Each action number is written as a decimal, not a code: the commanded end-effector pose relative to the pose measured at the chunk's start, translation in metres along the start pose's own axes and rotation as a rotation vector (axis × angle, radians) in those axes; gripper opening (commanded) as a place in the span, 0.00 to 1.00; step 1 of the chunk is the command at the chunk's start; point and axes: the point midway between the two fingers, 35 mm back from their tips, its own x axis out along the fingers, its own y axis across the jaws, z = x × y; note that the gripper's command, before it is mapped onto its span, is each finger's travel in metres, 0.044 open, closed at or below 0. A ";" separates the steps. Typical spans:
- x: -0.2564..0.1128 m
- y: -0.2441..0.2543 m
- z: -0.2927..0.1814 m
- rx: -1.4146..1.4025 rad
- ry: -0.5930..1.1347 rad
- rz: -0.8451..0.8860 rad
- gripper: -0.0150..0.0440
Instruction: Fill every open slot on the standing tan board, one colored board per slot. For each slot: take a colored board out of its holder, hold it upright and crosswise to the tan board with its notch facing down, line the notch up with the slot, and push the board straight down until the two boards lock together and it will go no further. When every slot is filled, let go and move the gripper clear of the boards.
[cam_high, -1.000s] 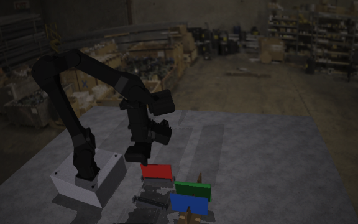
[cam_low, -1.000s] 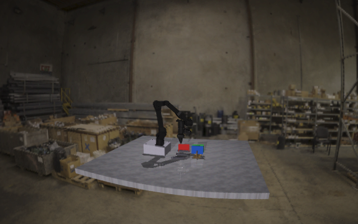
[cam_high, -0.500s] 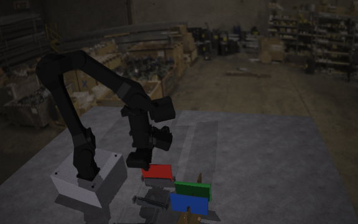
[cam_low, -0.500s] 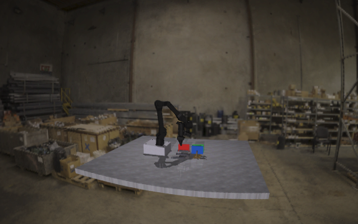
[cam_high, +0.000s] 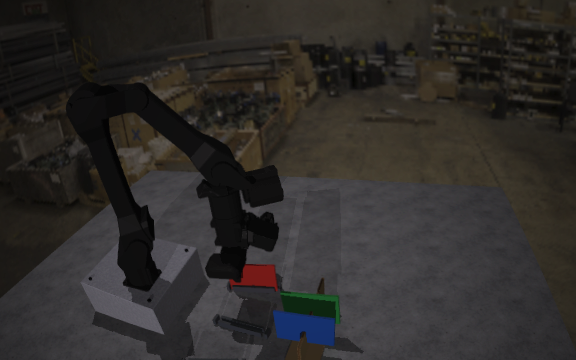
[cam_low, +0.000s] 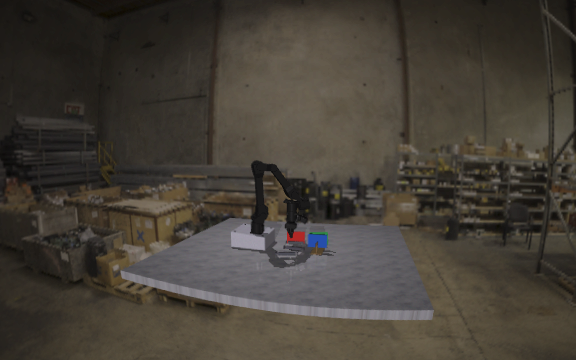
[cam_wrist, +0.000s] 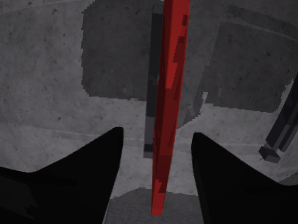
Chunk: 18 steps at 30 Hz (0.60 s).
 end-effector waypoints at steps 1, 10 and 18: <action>0.008 -0.001 -0.001 -0.003 0.003 -0.004 0.57; 0.014 -0.001 -0.001 -0.003 0.003 -0.004 0.39; 0.014 -0.001 -0.001 -0.003 0.003 -0.004 0.25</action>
